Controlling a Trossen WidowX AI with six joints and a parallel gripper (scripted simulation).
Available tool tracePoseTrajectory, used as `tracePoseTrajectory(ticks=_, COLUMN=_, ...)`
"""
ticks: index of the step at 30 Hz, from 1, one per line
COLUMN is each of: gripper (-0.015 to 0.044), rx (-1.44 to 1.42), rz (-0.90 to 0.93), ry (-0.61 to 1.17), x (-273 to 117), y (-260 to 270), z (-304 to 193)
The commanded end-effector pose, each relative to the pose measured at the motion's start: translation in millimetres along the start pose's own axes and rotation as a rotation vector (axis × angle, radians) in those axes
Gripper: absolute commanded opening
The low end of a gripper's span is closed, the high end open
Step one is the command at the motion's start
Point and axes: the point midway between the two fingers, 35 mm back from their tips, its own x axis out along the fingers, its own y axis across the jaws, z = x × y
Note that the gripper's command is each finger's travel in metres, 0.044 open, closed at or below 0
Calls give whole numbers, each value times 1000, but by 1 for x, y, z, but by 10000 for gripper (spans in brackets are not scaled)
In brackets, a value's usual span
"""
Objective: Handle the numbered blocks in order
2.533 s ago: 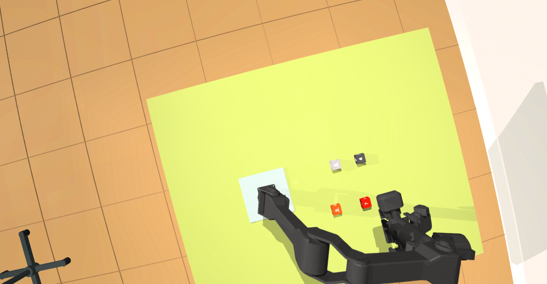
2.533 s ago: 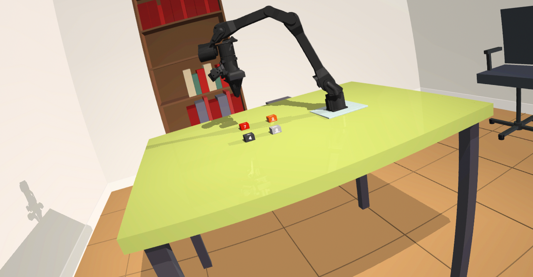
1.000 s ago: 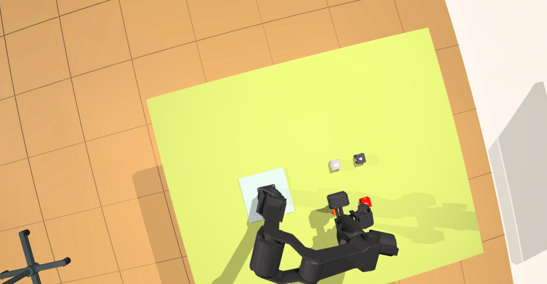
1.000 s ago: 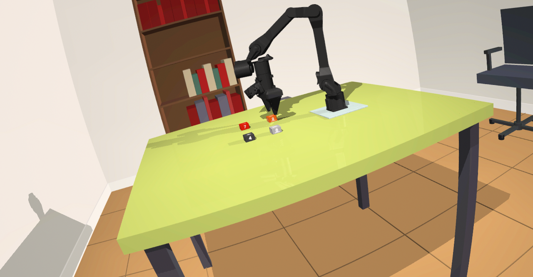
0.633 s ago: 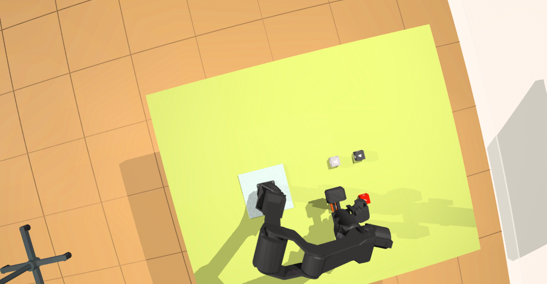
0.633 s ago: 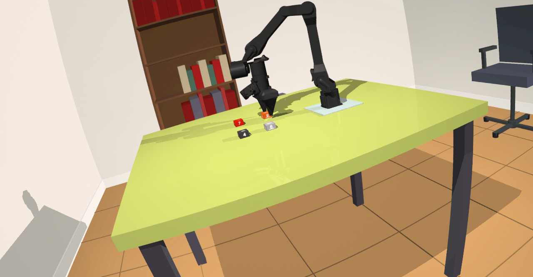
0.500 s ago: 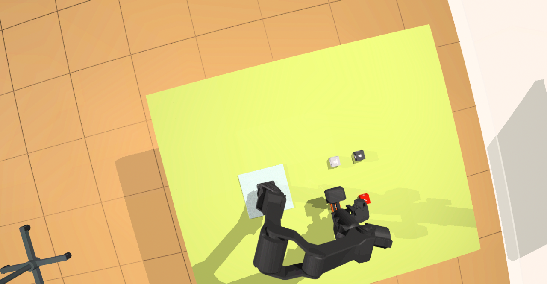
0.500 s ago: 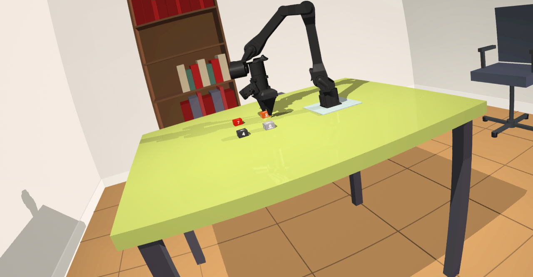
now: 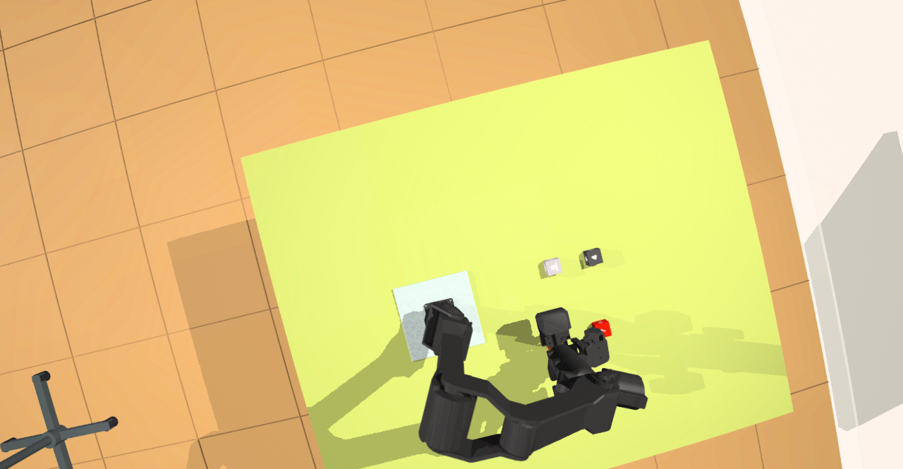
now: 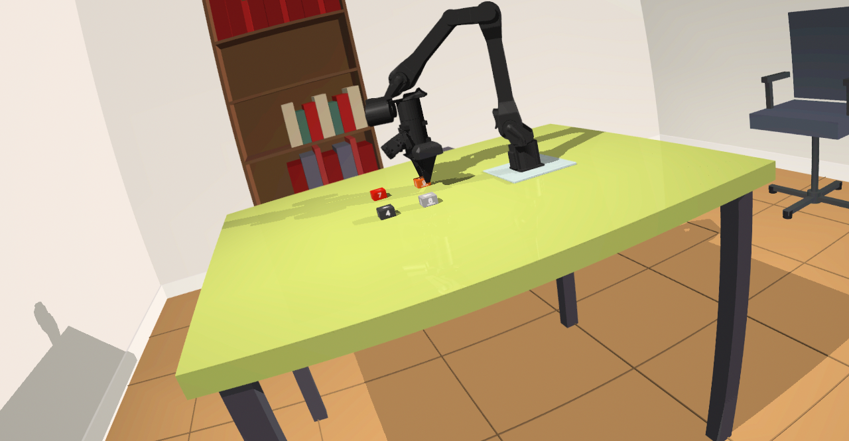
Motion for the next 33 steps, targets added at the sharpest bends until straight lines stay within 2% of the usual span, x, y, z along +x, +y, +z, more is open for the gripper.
tracePoseTrajectory(ticks=1, gripper=120, rx=-4, rz=0, ry=0, x=0, y=0, z=0)
tracePoseTrajectory(ticks=7, gripper=120, rx=-4, rz=0, ry=0, x=0, y=0, z=0)
tracePoseTrajectory(ticks=18, gripper=400, rx=-4, rz=0, ry=0, x=0, y=0, z=0)
tracePoseTrajectory(ticks=21, gripper=400, rx=-4, rz=0, ry=0, x=-2, y=0, z=0)
tracePoseTrajectory(ticks=24, gripper=400, rx=-4, rz=0, ry=-1, x=-33, y=0, z=0)
tracePoseTrajectory(ticks=29, gripper=400, rx=-4, rz=1, ry=-1, x=-36, y=1, z=2)
tracePoseTrajectory(ticks=33, gripper=400, rx=-4, rz=5, ry=-3, x=-48, y=36, z=28)
